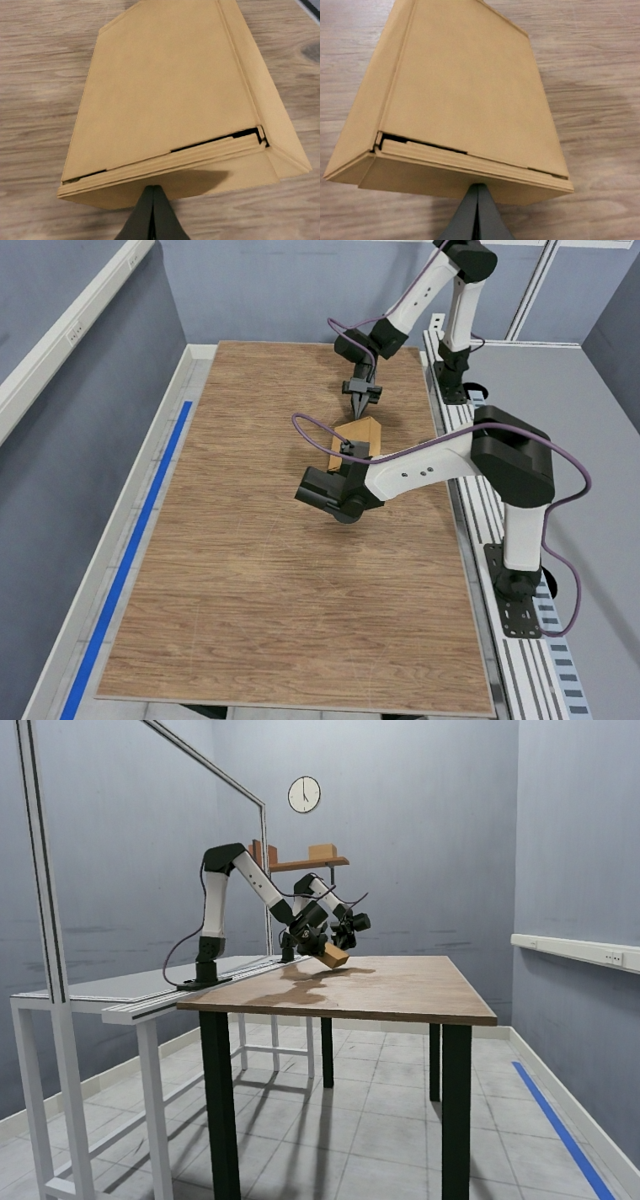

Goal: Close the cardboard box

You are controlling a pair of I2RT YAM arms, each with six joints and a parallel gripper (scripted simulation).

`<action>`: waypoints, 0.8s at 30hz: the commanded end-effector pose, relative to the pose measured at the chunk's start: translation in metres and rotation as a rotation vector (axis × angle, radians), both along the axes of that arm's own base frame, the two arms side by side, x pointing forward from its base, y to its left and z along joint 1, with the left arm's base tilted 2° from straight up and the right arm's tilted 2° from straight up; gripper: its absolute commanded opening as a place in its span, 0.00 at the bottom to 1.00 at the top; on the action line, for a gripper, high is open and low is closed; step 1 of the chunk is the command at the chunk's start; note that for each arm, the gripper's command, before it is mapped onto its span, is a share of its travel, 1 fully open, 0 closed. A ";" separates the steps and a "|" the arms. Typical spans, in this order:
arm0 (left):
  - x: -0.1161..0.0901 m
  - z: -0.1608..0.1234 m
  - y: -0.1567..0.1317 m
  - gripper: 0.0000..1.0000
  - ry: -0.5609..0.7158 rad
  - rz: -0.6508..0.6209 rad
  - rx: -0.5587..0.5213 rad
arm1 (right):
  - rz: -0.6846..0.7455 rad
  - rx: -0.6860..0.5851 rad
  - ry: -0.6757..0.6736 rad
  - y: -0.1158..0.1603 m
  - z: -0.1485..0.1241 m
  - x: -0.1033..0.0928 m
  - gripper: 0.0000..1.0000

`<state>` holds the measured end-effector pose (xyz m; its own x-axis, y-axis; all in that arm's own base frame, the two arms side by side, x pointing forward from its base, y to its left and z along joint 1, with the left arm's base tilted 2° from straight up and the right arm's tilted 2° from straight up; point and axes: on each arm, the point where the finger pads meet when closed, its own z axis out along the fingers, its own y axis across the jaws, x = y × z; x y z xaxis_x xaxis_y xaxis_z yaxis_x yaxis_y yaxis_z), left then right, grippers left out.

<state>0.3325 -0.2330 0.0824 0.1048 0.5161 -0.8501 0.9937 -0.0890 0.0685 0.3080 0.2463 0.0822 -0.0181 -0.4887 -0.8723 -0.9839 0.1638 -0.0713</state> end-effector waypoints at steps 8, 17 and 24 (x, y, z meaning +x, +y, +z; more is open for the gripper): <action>-0.002 0.020 -0.013 0.01 -0.129 -0.038 -0.046 | 0.022 0.011 -0.113 0.007 0.011 -0.001 0.01; -0.001 0.020 -0.013 0.01 -0.171 -0.040 -0.050 | 0.024 0.011 -0.159 0.007 0.015 0.000 0.01; 0.000 0.020 -0.013 0.01 -0.208 -0.040 -0.053 | 0.022 0.002 -0.189 0.007 0.012 0.001 0.01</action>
